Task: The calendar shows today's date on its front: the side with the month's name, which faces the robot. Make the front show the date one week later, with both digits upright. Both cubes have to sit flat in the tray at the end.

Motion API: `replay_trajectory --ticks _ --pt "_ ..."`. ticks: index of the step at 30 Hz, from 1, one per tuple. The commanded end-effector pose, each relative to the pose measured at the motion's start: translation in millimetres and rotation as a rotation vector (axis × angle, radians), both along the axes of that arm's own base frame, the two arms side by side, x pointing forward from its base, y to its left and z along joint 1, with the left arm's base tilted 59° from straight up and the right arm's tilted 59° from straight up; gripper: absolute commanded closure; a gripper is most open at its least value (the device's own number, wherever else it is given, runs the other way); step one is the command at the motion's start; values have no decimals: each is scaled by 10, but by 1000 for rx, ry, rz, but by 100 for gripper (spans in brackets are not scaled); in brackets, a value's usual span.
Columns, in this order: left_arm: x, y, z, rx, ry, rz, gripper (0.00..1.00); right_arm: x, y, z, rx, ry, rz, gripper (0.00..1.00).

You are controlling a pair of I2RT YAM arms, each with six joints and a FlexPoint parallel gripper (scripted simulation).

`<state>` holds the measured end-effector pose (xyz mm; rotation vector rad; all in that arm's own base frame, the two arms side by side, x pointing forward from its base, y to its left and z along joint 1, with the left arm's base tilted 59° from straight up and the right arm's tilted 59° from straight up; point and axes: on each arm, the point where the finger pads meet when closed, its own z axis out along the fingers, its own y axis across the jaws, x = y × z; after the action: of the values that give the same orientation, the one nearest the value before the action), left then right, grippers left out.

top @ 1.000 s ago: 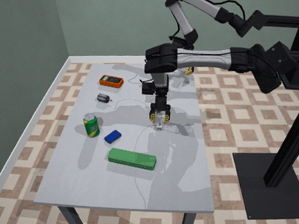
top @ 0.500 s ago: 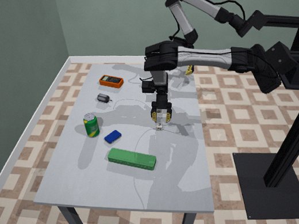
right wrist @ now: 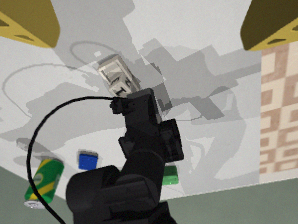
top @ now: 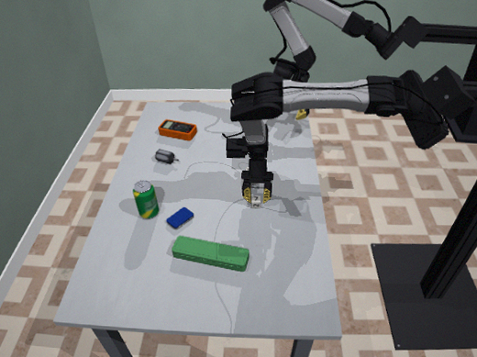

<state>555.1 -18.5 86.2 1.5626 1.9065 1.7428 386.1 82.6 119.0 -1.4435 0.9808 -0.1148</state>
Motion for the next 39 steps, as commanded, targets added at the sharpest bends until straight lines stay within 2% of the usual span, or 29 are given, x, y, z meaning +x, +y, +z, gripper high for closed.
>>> replay_trajectory --ticks 1,4,20,24,26,28,32,35,39 --pt "119 35 -11 -4 -13 -17 56 -46 34 106 2 -31 15 0" --pt "82 62 17 -6 -20 -17 52 -46 34 106 2 -31 15 0" --pt "47 107 -85 -4 0 -18 53 -46 34 106 2 -31 15 0" --pt "42 41 -182 6 31 -20 64 -46 34 106 2 -31 15 0" --pt "42 41 -182 6 31 -20 64 -46 34 106 2 -31 15 0" --pt "63 -28 -8 -8 -3 -37 69 -46 34 106 2 -31 15 0" --pt "75 -32 11 -11 -15 -37 80 -46 34 106 2 -31 15 0" --pt "33 -59 122 -15 -29 -37 79 -46 34 106 2 -31 15 0" --pt "-167 -147 212 -13 -24 -39 79 -46 34 106 2 -31 15 0"
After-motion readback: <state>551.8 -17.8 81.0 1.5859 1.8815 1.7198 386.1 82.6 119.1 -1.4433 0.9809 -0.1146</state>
